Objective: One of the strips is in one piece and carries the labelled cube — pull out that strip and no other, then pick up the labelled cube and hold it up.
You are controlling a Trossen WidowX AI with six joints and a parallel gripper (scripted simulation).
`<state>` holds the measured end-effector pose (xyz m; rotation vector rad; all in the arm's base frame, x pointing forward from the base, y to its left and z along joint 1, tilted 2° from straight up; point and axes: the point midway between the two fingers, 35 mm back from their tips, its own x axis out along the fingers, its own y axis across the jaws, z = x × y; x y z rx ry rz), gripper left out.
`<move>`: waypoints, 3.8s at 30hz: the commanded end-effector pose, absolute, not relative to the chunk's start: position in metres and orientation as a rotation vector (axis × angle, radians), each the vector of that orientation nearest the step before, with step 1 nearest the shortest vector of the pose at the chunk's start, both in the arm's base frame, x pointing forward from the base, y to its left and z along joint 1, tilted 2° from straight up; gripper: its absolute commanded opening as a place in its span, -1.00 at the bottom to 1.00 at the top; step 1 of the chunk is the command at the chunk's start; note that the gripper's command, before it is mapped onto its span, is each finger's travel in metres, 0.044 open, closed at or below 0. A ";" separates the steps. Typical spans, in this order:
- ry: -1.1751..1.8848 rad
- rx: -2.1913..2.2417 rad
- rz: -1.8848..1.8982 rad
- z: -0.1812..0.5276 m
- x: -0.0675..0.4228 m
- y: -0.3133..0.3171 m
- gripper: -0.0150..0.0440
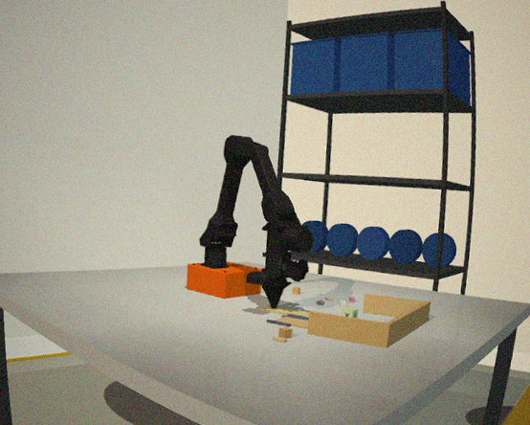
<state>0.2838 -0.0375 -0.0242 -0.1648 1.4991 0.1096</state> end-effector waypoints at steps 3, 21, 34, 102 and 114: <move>1.522 -0.164 0.116 -0.029 0.268 -0.039 -0.49; 1.524 -0.164 0.116 -0.030 0.241 -0.043 -0.49; 1.525 -0.164 0.116 -0.031 0.223 -0.047 -0.49; 1.522 -0.122 0.076 0.021 0.276 -0.037 0.93; 1.519 -0.121 0.076 0.029 0.323 -0.028 1.00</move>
